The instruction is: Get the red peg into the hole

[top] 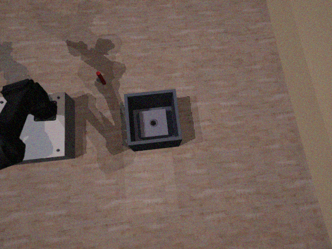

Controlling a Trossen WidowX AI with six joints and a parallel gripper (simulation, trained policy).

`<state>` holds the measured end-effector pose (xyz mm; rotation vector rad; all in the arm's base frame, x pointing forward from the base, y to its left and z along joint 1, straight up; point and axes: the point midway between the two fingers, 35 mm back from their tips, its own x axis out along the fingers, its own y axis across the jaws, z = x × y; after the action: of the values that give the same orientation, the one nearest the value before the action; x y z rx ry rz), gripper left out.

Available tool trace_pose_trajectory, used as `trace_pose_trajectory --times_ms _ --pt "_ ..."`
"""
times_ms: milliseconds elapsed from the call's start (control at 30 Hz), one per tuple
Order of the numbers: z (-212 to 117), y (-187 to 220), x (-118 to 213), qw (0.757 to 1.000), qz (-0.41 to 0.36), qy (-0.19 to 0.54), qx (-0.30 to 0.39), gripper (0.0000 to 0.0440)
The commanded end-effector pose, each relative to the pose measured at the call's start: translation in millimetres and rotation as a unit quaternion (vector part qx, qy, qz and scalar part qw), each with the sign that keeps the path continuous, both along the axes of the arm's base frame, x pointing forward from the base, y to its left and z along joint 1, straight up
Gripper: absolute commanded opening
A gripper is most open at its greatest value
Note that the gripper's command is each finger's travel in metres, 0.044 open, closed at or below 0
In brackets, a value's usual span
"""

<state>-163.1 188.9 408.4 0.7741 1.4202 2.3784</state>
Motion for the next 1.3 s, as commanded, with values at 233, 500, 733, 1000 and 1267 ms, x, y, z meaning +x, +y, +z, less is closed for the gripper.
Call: trace_pose_trajectory --times_ms 233,500,733,1000,1267 --pt "-14 53 38 0.983 -0.11 0.025 -0.146 0.044" --pt "-34 83 75 0.947 -0.195 0.051 -0.248 0.044" --pt "-56 102 111 0.901 -0.269 0.076 -0.331 0.044" --pt "-86 113 154 0.833 -0.349 0.105 -0.416 0.044" --pt "-120 112 197 0.748 -0.421 0.134 -0.496 0.044"
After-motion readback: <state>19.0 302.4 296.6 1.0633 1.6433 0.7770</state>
